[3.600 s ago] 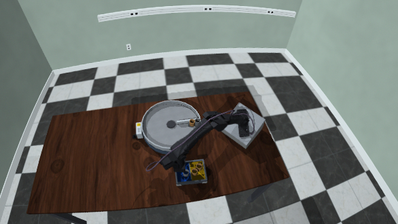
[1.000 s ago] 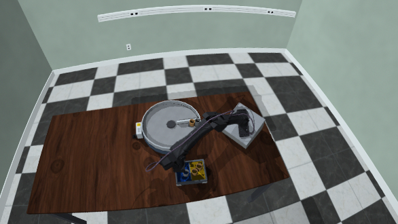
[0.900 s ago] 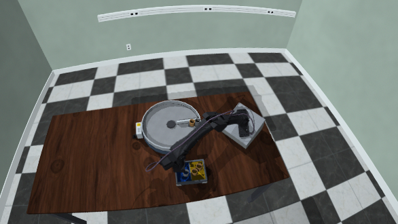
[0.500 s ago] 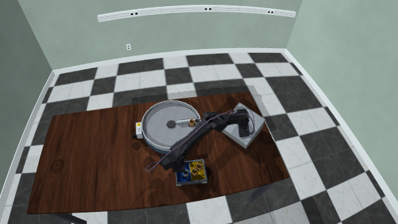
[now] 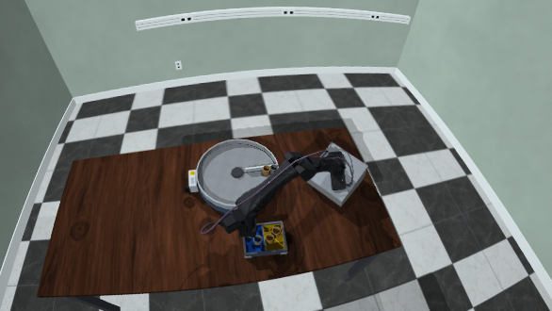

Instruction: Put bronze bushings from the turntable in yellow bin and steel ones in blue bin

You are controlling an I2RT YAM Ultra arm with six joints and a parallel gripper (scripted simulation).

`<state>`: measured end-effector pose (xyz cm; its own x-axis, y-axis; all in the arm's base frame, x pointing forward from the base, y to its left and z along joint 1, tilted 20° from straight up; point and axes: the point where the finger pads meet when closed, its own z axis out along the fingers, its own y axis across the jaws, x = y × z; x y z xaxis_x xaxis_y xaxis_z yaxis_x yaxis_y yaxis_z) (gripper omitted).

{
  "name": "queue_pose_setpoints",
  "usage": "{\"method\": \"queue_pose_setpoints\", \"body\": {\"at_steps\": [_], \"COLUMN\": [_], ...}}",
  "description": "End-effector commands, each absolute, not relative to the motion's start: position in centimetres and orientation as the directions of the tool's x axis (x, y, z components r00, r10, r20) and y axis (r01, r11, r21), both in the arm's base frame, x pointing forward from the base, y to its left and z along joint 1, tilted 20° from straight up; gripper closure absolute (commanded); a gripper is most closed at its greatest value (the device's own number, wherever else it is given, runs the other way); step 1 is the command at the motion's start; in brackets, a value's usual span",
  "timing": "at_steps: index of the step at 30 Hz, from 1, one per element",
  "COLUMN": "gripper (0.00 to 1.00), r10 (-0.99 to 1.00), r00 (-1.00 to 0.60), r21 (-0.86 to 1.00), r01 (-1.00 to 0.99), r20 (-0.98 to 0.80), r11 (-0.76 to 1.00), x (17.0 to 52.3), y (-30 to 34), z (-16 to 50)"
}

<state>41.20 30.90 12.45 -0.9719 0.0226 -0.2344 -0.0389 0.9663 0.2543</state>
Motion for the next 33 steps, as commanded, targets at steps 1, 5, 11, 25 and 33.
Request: {"method": "queue_pose_setpoints", "body": {"at_steps": [1,5,11,25,33], "gripper": [0.85,0.85,0.85,0.85,0.85], "r10": [0.034,0.034,0.032,0.034,0.034], "r00": [-0.964,-0.964,-0.965,-0.965,-0.965], "r21": [0.273,0.272,0.27,0.269,0.269], "r01": [-0.041,-0.041,-0.04,-0.038,-0.038], "r20": [-0.262,-0.263,-0.258,-0.258,-0.258], "r11": [0.961,0.961,0.962,0.962,0.962], "x": [41.1,40.6,40.2,40.1,40.1], "y": [29.8,29.3,28.9,28.8,28.8], "z": [16.5,18.1,19.3,19.7,19.7]}}
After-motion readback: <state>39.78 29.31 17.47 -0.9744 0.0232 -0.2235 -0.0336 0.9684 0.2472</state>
